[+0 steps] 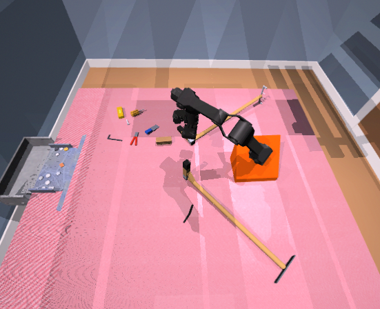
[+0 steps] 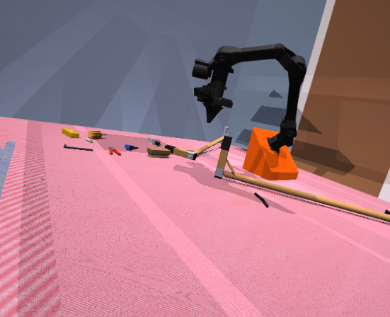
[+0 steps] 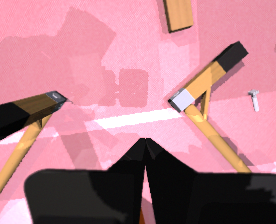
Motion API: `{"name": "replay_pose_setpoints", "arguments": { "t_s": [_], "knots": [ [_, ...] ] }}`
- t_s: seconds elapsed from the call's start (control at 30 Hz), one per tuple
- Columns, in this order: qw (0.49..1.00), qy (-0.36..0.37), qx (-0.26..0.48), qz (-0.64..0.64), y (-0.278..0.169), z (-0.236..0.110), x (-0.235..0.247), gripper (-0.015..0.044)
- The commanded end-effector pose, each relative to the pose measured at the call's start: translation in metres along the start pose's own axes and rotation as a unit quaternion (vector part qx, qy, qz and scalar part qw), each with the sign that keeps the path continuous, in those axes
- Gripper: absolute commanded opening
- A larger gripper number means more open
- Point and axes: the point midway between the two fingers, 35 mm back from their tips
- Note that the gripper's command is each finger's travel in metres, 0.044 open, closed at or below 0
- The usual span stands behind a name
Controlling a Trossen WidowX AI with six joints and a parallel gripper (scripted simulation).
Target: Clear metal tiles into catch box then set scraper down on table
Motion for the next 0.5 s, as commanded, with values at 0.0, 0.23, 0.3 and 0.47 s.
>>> {"name": "replay_pose_setpoints", "arguments": {
  "t_s": [0.0, 0.23, 0.3, 0.47],
  "knots": [
    [1.000, 0.005, 0.002, 0.005, -0.001, 0.014, 0.001, 0.0000],
    [1.000, 0.005, 0.002, 0.004, 0.000, 0.032, 0.000, 0.0000],
    [1.000, 0.005, 0.002, 0.004, 0.001, 0.037, 0.001, 0.0000],
    [1.000, 0.006, 0.002, 0.004, 0.000, 0.050, 0.001, 0.0000]
  ]
}}
Point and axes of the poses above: the point midway between the two fingers, 35 mm back from their tips, its own z axis out along the fingers, its own x axis across the jaws, y = z × x, and after that the axes turned 10 degrees about -z, right-handed
